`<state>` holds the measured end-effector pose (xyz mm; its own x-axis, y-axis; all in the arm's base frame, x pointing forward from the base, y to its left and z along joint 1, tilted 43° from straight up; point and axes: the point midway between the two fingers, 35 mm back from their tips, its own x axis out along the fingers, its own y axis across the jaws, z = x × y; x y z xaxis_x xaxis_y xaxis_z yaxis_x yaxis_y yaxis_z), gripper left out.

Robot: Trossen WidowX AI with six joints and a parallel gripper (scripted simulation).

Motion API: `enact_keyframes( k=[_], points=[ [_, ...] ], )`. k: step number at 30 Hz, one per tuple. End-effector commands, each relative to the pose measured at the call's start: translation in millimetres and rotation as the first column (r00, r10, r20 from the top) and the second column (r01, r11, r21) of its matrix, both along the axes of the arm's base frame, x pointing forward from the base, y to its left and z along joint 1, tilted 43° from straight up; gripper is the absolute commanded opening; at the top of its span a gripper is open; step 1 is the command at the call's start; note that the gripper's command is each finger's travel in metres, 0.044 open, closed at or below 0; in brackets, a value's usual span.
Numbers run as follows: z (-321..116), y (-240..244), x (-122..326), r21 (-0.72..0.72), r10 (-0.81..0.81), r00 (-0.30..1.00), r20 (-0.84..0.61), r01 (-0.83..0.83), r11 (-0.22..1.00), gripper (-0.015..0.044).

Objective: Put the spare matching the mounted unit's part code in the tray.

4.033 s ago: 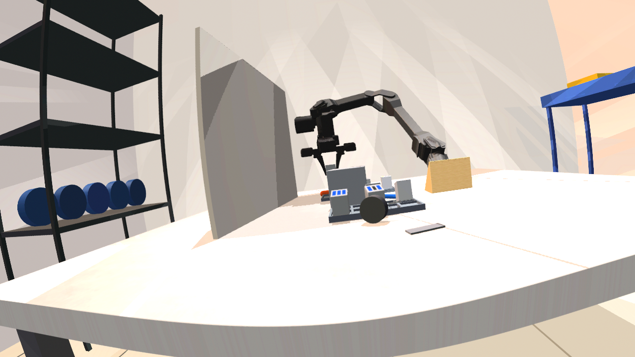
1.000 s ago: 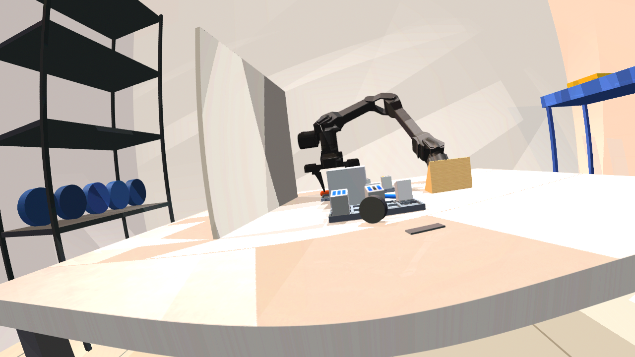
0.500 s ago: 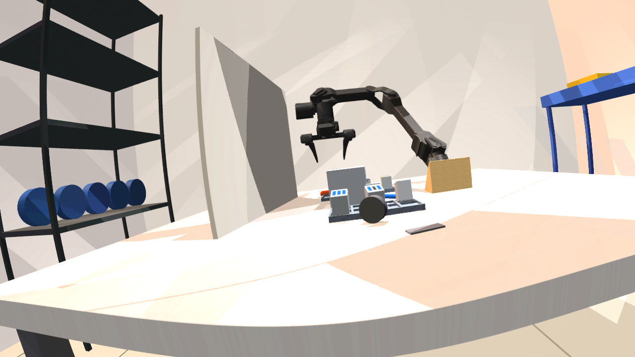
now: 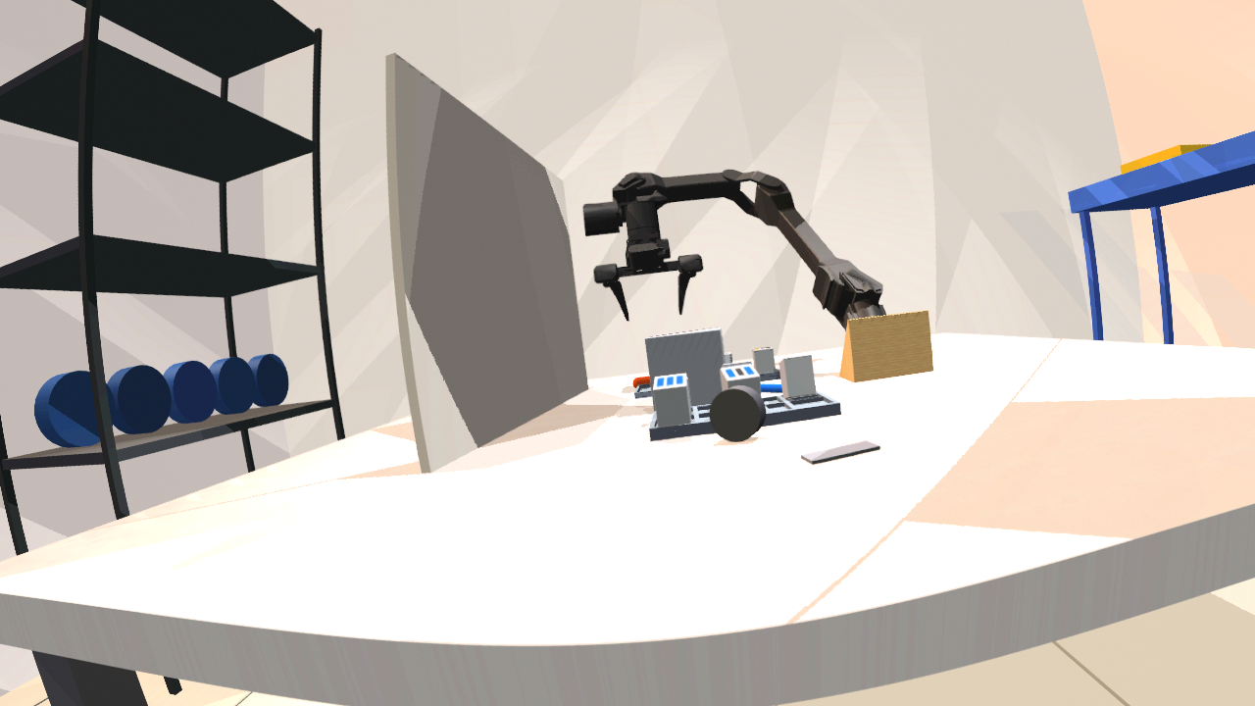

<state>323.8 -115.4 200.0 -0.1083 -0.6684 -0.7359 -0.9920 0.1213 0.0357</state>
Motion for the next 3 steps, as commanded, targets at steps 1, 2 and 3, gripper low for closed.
enact_keyframes(
  k=[1,2,3],
  points=[
    [-0.2,0.2,0.1,0.001,0.004,1.0,-0.002,-0.004,1.0,0.044],
    [-0.2,0.2,0.1,0.001,0.004,1.0,-0.002,-0.004,1.0,0.044],
    [-0.2,0.2,0.1,0.001,0.004,1.0,-0.002,-0.004,1.0,0.044]
  ],
)
